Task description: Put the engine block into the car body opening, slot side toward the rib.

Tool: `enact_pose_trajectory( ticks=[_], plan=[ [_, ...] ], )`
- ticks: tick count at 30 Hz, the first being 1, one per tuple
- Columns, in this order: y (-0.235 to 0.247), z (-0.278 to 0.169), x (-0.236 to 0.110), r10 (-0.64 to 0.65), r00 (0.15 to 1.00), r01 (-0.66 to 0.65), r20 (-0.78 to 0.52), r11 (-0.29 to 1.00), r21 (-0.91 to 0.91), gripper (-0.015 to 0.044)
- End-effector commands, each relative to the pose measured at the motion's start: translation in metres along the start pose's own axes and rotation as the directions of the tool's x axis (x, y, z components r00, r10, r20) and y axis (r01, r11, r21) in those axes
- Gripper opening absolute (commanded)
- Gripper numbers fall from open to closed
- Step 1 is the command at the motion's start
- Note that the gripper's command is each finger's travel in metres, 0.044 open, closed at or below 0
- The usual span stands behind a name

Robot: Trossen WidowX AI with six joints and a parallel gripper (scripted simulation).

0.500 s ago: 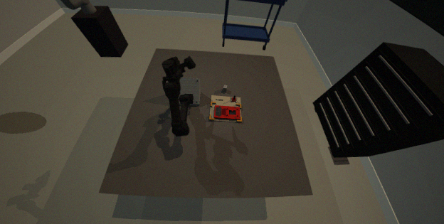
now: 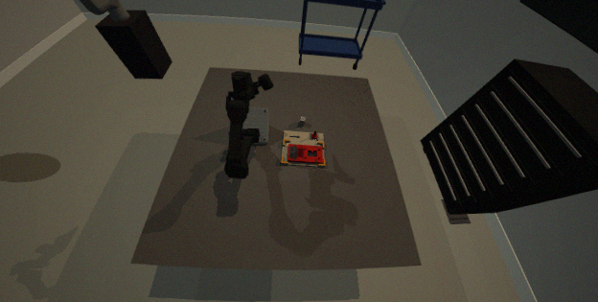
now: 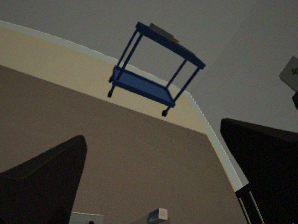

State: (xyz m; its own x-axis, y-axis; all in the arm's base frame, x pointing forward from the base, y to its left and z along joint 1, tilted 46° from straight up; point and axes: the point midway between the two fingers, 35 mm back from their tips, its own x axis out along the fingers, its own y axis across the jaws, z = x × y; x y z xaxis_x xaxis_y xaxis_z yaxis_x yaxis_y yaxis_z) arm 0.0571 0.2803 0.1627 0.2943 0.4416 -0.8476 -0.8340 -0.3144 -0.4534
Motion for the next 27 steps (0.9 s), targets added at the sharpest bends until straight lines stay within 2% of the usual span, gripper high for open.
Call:
enact_pose_trajectory(
  ticks=[1,16,27],
  plan=[
    [-0.011,-0.01,0.015,0.008,0.996,-0.012,-0.085,0.999,-0.044,0.044],
    [-0.048,-0.065,0.074,0.112,0.912,-0.188,-0.394,0.969,-0.159,0.044],
    [-0.069,-0.114,0.106,0.218,0.782,-0.43,-0.584,0.867,-0.252,0.044]
  ],
)
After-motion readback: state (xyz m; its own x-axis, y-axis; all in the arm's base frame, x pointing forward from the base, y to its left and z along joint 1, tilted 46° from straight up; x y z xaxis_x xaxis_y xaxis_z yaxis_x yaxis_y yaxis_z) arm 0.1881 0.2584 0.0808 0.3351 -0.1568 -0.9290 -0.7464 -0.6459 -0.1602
